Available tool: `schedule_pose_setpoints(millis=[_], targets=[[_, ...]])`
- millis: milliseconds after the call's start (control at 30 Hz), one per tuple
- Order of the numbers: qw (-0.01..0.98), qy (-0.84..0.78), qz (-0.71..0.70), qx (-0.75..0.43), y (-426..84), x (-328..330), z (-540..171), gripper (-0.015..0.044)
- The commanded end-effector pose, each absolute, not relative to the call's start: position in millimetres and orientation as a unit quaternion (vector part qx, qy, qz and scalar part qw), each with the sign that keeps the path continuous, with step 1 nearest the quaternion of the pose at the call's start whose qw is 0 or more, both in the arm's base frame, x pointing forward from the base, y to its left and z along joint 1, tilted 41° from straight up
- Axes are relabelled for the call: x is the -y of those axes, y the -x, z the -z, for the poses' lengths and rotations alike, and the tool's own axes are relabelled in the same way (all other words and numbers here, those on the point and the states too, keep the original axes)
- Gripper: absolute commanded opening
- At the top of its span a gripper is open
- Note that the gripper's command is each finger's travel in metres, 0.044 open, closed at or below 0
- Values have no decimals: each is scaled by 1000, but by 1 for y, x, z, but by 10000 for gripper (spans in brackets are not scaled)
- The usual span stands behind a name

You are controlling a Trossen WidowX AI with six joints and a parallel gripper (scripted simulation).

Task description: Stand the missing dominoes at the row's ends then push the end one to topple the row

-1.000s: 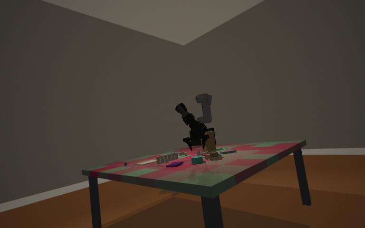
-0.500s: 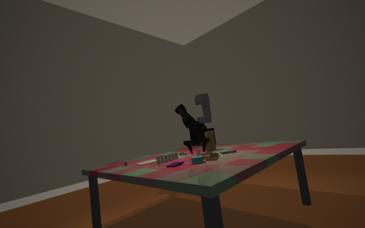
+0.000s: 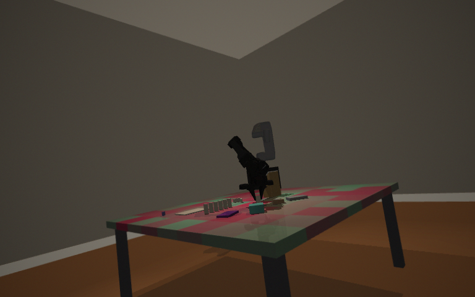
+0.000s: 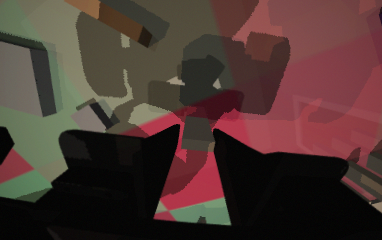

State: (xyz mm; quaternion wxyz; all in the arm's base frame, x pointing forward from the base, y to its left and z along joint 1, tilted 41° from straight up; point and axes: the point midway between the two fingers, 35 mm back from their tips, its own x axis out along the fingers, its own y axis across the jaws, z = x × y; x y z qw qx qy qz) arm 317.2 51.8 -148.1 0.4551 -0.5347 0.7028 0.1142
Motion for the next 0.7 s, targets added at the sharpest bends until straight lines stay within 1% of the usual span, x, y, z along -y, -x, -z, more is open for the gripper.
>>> schedule_pose_setpoints(millis=[0, 267, 467, 600, 667], targets=[[453, 538, -115, -702, -317, -51, 148, 107], [453, 538, -115, -702, -318, -53, 147, 107], [457, 534, -118, -702, -324, -112, 84, 107], [456, 533, -117, -703, -319, -139, 48, 107], [456, 533, -117, -703, -319, -141, 46, 107]])
